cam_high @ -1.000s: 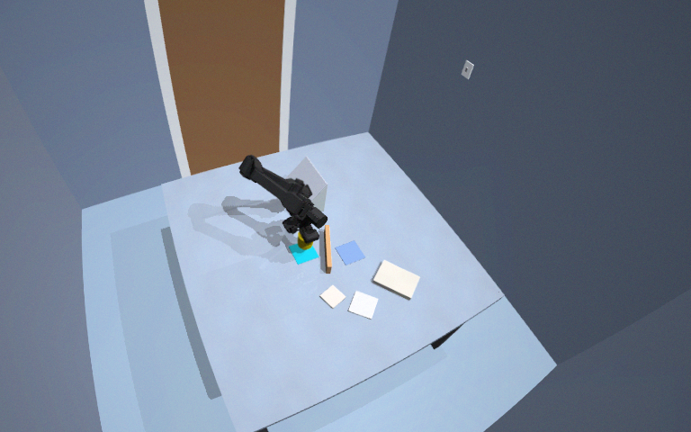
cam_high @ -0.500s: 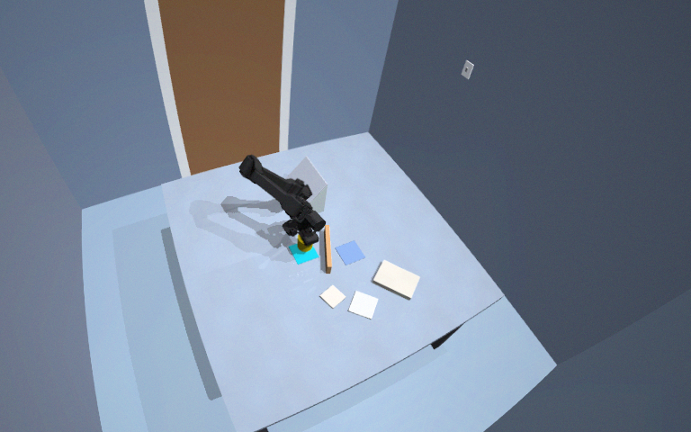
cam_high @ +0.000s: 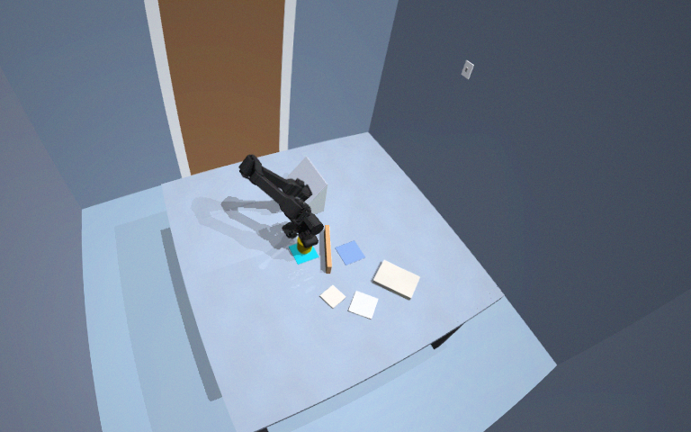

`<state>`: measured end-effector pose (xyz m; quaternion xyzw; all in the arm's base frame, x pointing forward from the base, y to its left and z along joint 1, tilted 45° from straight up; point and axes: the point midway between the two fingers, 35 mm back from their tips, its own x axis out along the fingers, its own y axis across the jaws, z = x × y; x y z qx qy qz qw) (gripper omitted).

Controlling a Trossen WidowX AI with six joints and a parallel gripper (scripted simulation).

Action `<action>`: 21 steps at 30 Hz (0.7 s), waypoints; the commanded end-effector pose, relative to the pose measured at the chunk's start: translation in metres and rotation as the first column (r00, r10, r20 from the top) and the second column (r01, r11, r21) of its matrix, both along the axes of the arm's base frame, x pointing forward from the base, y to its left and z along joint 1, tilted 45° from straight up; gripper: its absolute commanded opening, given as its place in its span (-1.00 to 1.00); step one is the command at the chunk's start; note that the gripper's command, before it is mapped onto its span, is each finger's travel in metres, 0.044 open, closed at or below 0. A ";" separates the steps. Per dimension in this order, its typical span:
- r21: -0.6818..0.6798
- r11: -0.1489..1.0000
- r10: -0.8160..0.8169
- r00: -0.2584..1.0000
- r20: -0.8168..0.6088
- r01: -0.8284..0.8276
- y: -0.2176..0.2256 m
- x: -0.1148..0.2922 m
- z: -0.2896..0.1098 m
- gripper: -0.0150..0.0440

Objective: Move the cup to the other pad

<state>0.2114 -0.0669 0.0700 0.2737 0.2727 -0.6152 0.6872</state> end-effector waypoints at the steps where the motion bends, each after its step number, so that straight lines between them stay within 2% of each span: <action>1: -0.004 1.000 0.002 1.000 -0.001 -0.002 -0.003 0.000 -0.002 -0.49; 21: -0.003 1.000 0.000 1.000 0.001 0.000 -0.012 0.000 -0.010 -0.49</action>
